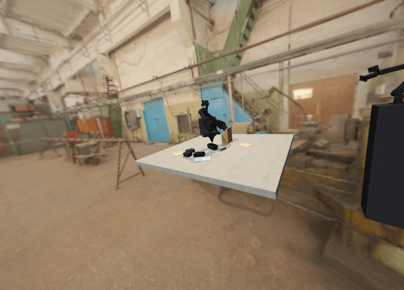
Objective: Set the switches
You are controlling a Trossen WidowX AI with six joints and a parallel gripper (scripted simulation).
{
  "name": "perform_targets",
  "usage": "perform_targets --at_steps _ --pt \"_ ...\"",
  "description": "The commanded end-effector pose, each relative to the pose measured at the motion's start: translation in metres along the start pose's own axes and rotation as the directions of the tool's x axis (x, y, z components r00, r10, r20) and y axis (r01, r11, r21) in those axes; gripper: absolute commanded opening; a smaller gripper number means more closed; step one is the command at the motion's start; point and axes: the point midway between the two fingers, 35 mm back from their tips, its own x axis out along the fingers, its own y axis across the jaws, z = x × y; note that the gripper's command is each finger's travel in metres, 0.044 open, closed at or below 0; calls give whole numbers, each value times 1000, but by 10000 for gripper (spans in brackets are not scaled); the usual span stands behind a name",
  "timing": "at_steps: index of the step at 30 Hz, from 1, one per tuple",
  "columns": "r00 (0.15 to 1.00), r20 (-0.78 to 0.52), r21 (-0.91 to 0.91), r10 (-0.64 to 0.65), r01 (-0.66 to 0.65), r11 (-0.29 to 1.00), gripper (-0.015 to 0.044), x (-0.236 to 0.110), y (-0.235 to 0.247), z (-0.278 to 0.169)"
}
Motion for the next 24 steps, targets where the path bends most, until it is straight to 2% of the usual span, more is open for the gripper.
perform_targets --at_steps 1,6,24 --pt "1000 0 3 8 -8 1000 0 -4 3 -6" --pt "1000 -1 3 9 -9 1000 0 -6 13 -30" --pt "1000 -1 3 9 -9 1000 0 -7 12 -31"
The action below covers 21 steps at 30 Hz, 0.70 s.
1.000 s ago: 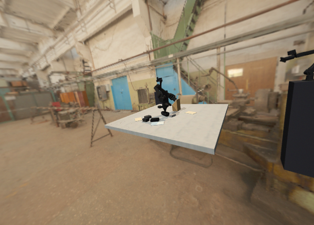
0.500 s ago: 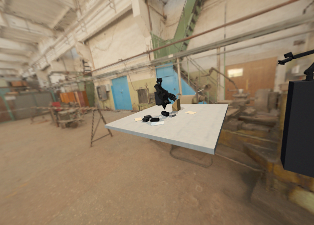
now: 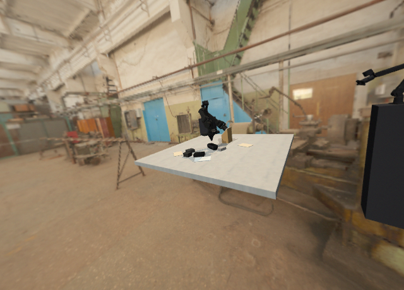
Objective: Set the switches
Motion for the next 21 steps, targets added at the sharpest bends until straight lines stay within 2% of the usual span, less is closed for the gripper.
perform_targets --at_steps 1,12,17,21 --pt "1000 0 -5 3 -3 1000 0 0 1 -1" --pt "1000 0 -5 3 -3 1000 0 1 -1 0" --pt "1000 -1 -4 1 -1 1000 0 27 -43 -1" --pt "1000 -1 -4 1 -1 1000 0 29 -44 -1"
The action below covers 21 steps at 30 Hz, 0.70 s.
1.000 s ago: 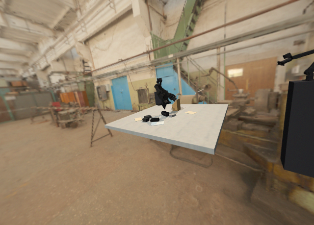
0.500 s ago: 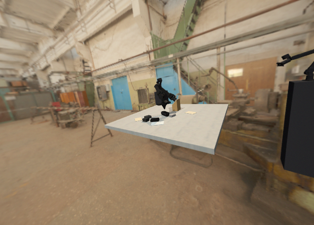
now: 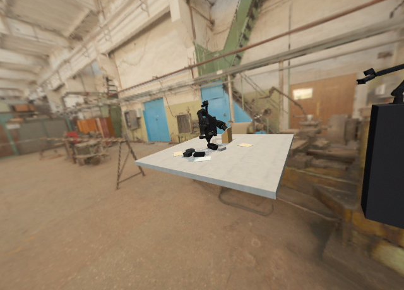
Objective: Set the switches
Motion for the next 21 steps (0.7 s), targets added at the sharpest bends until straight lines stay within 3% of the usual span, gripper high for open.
perform_targets --at_steps 1,15,21 --pt "1000 -2 -8 -6 6 1000 0 5 -8 0" --pt "1000 0 -4 0 0 1000 0 5 -8 0" --pt "1000 2 -4 1 -1 1000 157 -43 -7 1"
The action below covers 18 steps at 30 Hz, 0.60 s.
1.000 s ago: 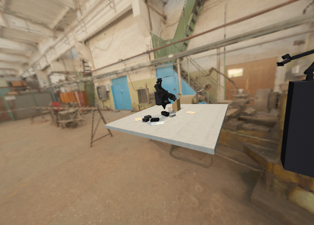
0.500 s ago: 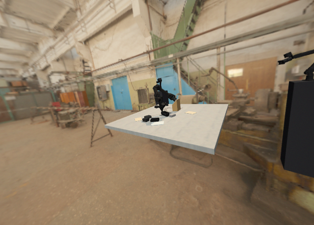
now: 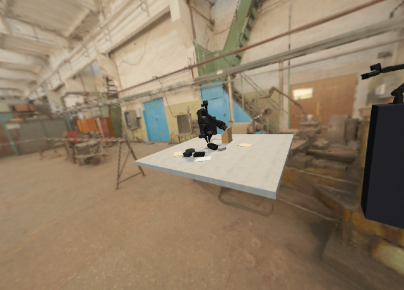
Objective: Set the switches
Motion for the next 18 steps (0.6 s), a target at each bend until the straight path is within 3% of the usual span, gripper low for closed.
perform_targets --at_steps 1,7,18 --pt "1000 16 6 -15 14 1000 184 -34 -1 2" --pt "1000 17 6 -15 14 1000 341 -33 -2 2" --pt "1000 17 6 -15 14 1000 53 -33 -2 2"
